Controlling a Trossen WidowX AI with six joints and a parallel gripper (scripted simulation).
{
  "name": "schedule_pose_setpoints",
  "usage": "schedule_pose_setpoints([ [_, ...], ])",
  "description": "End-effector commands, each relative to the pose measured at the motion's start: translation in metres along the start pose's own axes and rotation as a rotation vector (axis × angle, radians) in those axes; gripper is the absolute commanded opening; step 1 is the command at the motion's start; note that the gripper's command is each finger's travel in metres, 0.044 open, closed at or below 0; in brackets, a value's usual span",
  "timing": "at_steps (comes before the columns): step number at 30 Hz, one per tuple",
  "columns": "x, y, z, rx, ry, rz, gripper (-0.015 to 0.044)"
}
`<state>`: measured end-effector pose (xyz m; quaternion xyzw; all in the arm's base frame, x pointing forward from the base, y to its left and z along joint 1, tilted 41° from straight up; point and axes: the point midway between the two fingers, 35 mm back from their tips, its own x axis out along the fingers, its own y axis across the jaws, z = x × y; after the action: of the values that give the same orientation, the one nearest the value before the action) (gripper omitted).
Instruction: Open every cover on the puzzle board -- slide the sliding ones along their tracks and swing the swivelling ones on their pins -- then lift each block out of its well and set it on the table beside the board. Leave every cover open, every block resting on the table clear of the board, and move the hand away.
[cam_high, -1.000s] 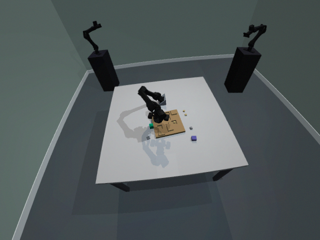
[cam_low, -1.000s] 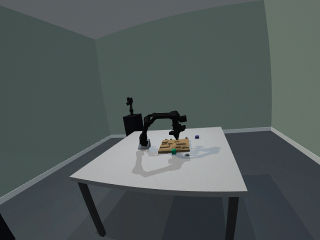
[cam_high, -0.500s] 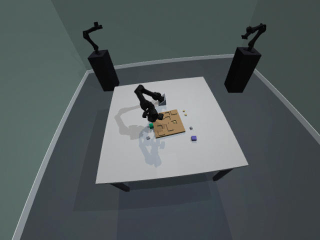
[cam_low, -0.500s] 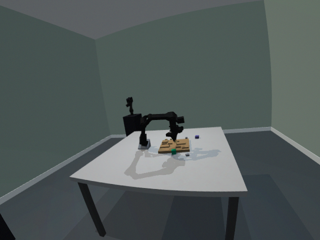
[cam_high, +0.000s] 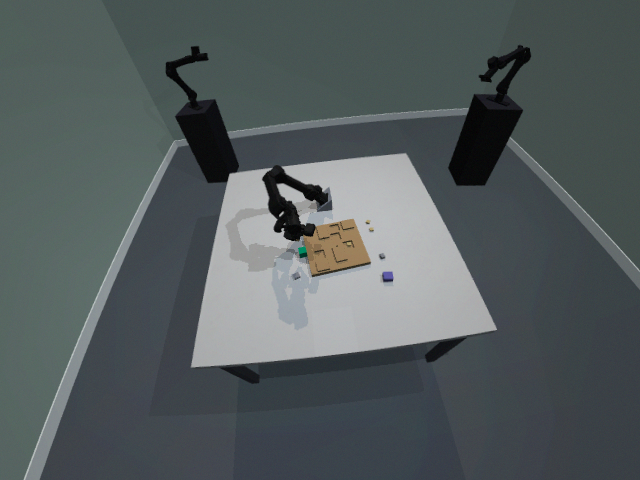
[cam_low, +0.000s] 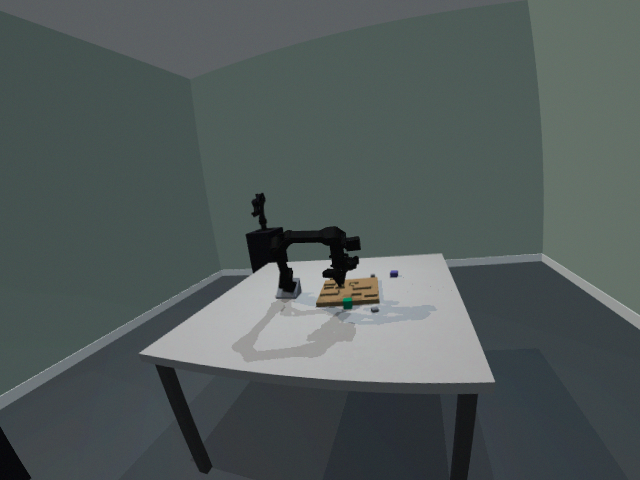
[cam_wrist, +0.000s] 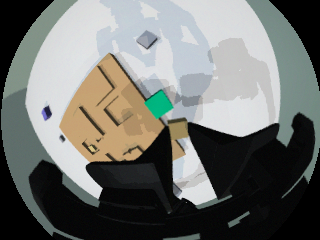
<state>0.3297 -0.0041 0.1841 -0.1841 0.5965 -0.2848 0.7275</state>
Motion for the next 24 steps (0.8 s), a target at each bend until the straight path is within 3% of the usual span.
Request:
schedule_pose_setpoints([
  [1,0.000,-0.019,-0.008,-0.006,0.003,-0.007,0.0080],
  [12,0.000,-0.056,-0.023,-0.006,0.002,-0.015,0.0080],
  [24,0.011,-0.057,-0.023,-0.006,0.002,-0.014,0.0080],
])
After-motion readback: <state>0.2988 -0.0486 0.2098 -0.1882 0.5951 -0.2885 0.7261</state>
